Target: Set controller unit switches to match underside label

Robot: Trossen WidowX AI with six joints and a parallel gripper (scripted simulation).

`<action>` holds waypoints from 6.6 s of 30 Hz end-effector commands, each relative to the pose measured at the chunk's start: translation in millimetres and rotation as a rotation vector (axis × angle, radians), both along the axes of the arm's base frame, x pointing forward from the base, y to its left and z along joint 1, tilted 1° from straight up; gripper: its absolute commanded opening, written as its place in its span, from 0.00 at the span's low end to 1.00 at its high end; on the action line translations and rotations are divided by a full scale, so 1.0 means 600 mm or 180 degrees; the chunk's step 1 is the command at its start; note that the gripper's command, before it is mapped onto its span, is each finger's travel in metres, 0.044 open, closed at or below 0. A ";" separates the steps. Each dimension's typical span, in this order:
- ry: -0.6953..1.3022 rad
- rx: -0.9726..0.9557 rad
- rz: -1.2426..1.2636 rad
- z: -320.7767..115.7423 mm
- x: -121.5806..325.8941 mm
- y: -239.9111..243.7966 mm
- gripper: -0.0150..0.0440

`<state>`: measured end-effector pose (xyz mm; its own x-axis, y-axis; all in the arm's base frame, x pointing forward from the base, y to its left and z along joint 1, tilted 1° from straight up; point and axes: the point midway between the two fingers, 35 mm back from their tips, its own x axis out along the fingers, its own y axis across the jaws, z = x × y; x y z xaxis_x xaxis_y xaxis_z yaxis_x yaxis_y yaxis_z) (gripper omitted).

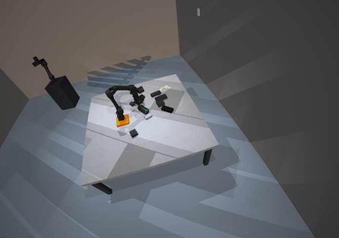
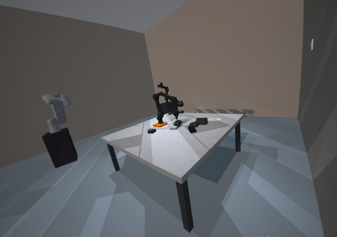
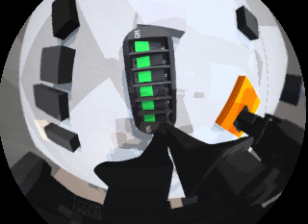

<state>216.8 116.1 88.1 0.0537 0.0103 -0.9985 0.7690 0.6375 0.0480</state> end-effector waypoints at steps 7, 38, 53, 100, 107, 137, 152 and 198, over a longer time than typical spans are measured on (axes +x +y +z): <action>0.0022 0.0002 0.0018 -0.027 -0.002 -0.001 0.25; 0.0022 0.0003 0.0018 0.028 -0.005 -0.002 0.25; 0.0013 -0.0008 0.0018 0.020 0.039 -0.053 0.25; 0.0013 -0.0008 0.0018 0.029 0.038 -0.054 0.25; 0.0010 -0.0013 0.0018 0.030 0.057 -0.078 0.25; 0.0010 -0.0014 0.0018 -0.034 0.062 -0.079 0.25; 0.0010 -0.0014 0.0018 -0.044 0.063 -0.079 0.25; -0.0002 -0.0019 0.0009 -0.027 0.131 -0.109 0.25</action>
<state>297.1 51.3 76.5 0.0592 0.0054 -0.9982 0.7706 0.6354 0.0491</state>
